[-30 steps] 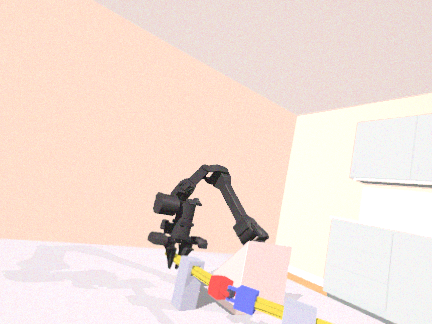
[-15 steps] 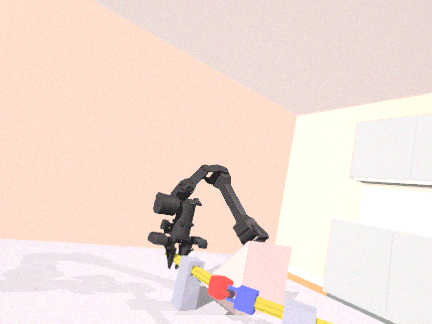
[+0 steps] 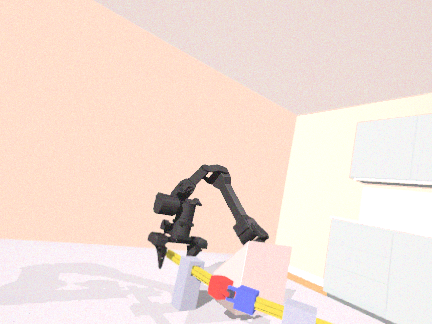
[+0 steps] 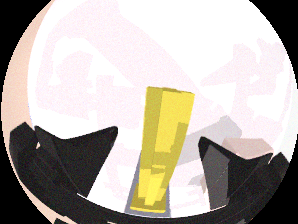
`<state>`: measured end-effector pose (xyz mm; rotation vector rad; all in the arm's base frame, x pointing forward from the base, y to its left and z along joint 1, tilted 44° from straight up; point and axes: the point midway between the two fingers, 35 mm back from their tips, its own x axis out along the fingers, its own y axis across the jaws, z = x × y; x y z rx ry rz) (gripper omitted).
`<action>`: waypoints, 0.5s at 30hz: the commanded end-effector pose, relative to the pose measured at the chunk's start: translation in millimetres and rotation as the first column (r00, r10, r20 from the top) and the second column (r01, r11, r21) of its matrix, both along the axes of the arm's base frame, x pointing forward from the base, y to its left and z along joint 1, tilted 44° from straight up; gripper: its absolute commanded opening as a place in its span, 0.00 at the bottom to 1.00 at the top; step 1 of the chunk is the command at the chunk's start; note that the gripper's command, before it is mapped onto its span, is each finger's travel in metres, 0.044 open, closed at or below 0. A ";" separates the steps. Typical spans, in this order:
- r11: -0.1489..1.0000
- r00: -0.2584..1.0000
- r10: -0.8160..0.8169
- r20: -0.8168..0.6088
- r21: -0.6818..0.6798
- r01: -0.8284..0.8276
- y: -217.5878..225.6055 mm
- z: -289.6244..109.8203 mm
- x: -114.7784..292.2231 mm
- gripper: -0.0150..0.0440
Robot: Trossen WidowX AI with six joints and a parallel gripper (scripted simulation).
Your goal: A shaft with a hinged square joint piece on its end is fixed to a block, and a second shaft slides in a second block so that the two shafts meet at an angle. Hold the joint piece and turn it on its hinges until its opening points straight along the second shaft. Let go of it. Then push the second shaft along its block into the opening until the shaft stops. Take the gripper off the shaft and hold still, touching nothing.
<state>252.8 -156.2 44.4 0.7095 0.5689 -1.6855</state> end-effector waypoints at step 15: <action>1.000 1.000 0.003 -0.001 0.010 -0.003 20.3 20.6 4.8 1.00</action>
